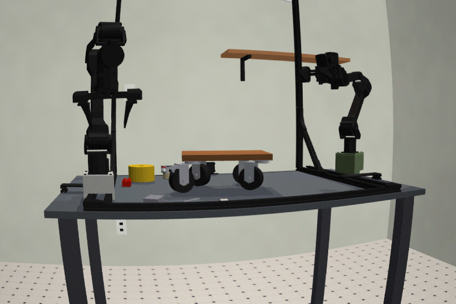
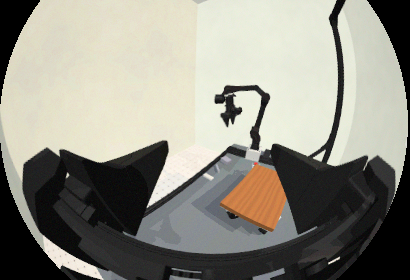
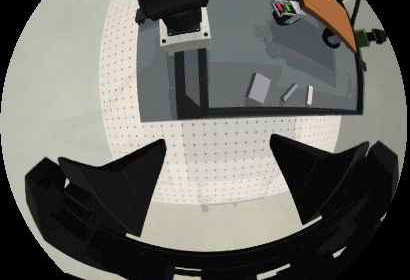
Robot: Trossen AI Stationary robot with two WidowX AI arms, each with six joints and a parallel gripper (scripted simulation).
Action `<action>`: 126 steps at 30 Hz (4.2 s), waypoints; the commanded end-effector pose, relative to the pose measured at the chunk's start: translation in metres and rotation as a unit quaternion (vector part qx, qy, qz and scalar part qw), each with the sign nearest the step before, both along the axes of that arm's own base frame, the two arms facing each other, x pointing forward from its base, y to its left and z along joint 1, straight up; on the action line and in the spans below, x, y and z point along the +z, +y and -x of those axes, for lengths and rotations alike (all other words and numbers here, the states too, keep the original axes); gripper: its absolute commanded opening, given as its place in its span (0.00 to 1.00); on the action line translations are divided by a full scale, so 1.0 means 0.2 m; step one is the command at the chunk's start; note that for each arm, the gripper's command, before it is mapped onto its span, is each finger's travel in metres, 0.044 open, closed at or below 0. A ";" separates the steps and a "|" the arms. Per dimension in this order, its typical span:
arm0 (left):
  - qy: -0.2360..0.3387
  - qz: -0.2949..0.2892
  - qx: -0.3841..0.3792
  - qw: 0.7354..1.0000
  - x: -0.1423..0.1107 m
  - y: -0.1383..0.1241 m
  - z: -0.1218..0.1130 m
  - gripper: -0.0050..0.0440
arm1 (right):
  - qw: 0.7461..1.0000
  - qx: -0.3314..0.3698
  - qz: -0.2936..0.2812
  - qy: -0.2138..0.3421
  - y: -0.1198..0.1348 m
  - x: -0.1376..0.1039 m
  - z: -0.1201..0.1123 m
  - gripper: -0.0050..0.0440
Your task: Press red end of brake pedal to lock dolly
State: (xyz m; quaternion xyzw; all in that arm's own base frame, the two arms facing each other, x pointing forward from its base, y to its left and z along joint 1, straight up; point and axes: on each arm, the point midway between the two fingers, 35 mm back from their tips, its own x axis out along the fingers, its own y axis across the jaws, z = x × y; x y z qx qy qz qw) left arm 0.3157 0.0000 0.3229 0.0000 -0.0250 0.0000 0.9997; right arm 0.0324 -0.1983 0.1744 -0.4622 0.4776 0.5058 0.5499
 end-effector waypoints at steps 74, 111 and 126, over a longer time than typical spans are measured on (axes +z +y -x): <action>0.025 0.000 0.000 1.000 0.29 0.21 0.79 1.00 | 0.804 -0.591 0.037 0.048 1.21 -0.40 -0.95 0.10; 0.025 0.000 0.000 1.000 0.29 0.20 0.79 1.00 | 0.799 -0.598 0.036 0.047 1.23 -0.46 -0.95 0.10; 0.025 0.000 0.000 1.000 0.29 0.20 0.79 1.00 | 0.799 -0.598 0.036 0.047 1.23 -0.55 -0.95 0.10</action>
